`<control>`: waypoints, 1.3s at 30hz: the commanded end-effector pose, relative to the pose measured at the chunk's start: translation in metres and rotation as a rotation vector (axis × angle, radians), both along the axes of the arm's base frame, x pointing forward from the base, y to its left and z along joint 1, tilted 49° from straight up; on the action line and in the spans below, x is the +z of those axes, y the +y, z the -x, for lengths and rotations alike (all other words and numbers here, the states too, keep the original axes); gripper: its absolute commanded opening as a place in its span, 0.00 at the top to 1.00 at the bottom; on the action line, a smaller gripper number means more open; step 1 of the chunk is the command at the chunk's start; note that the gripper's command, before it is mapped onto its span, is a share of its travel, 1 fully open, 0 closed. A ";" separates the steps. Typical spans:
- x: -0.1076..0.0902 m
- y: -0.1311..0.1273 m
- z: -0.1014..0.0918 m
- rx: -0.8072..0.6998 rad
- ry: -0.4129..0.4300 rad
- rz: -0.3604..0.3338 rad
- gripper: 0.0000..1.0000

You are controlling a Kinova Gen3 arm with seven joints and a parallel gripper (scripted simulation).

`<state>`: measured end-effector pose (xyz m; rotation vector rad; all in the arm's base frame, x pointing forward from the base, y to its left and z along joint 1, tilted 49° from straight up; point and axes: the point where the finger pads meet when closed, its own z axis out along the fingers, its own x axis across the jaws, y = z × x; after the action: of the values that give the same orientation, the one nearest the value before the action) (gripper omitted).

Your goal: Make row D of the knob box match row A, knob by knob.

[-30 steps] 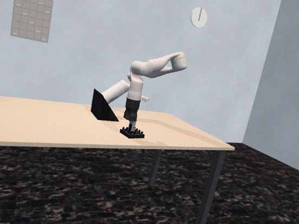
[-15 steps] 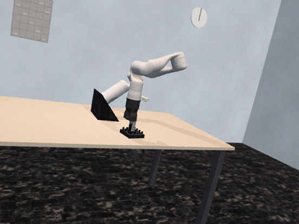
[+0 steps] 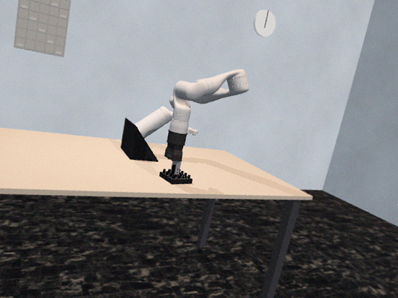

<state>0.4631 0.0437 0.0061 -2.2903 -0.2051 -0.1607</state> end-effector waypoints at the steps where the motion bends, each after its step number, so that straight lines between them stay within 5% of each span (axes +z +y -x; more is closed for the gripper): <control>1: -0.001 0.000 -0.003 -0.003 -0.006 0.003 0.54; 39: -0.011 0.011 -0.003 -0.001 -0.007 0.003 0.54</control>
<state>0.4643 0.0544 -0.0027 -2.2891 -0.2052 -0.1595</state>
